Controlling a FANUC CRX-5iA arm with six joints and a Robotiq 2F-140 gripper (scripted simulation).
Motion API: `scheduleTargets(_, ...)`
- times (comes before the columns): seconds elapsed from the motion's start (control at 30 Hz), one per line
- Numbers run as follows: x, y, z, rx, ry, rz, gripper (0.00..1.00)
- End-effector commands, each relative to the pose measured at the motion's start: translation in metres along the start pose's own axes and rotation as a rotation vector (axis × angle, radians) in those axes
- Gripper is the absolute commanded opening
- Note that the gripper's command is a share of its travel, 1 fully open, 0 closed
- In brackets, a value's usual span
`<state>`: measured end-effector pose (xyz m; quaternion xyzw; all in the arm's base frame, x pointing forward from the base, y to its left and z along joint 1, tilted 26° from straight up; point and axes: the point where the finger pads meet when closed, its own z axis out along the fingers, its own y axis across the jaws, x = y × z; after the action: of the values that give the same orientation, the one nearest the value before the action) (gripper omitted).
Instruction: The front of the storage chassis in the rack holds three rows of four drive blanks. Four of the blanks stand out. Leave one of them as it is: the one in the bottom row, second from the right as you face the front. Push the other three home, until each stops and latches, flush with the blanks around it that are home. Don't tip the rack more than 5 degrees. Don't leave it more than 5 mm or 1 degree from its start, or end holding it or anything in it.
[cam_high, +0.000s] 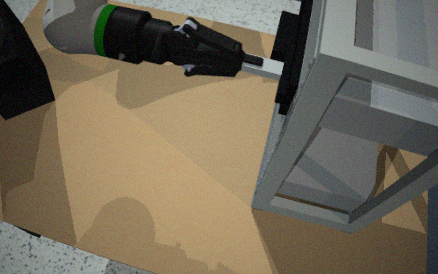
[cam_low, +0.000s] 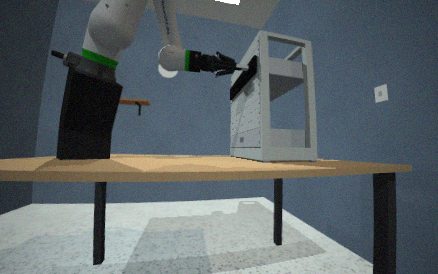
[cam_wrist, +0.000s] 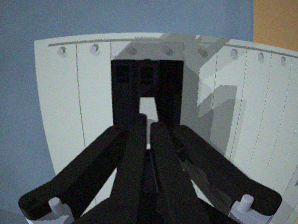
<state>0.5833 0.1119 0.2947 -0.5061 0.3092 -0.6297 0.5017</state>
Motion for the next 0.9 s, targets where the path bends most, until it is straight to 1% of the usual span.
scheduleTargets(0.0, -0.0003, -0.0004, 0.0015, 0.001, 0.0, 0.0, 0.0)
scheduleTargets(0.87, -0.0004, -0.0005, 0.0048, 0.001, 0.0, 0.0, 0.0)
